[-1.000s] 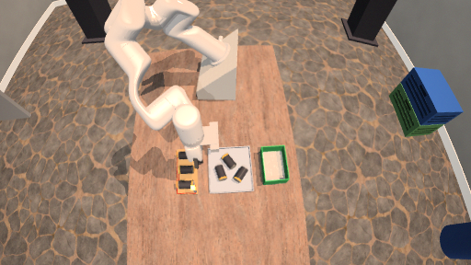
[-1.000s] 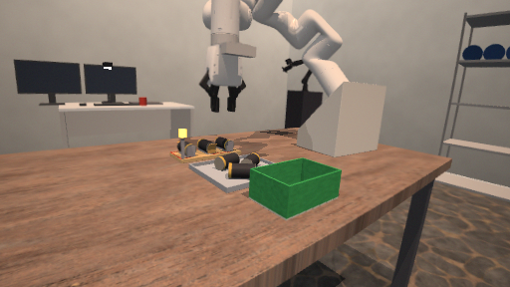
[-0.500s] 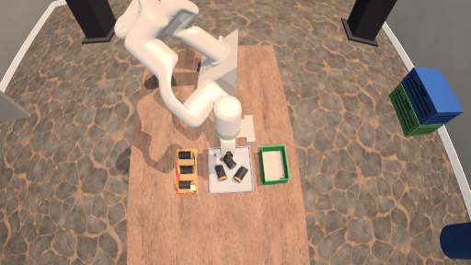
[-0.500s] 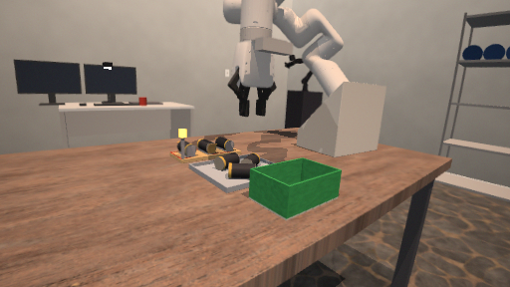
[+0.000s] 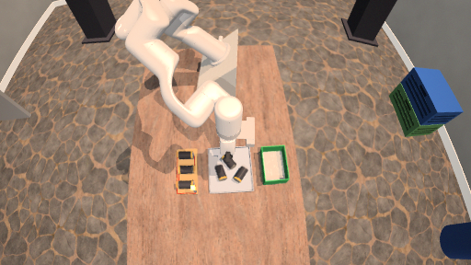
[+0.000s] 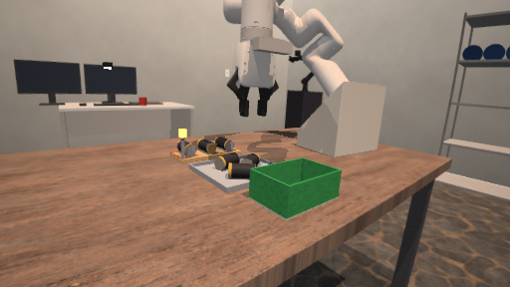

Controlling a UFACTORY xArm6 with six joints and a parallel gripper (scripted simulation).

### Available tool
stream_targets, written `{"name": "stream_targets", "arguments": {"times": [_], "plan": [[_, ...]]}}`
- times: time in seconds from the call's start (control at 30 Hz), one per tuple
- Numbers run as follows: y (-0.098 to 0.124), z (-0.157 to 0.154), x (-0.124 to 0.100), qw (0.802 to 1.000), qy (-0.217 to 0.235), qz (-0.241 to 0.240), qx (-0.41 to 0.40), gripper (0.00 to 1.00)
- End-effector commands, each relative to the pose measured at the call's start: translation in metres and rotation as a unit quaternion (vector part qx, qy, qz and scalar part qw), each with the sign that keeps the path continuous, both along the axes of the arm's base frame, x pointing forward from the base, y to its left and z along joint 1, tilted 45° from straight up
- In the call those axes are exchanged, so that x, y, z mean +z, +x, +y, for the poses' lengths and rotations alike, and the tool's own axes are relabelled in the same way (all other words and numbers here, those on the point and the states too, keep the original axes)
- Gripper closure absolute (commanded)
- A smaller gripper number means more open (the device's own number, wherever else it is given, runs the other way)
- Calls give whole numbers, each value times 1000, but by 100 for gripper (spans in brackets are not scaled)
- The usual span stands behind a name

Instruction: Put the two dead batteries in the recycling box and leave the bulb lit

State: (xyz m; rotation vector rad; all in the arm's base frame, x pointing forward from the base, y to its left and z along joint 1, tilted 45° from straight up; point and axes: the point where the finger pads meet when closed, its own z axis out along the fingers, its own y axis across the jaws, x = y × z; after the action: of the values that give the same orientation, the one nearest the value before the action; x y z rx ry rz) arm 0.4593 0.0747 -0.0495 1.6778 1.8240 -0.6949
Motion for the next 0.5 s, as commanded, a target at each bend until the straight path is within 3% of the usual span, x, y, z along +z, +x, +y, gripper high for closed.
{"name": "stream_targets", "arguments": {"times": [0.0,0.37,0.47], "plan": [[1,2,1,998,4,-43,-40,49],[1,2,1,969,15,-175,-173,49],[1,2,1,964,16,-189,-187,49]]}}
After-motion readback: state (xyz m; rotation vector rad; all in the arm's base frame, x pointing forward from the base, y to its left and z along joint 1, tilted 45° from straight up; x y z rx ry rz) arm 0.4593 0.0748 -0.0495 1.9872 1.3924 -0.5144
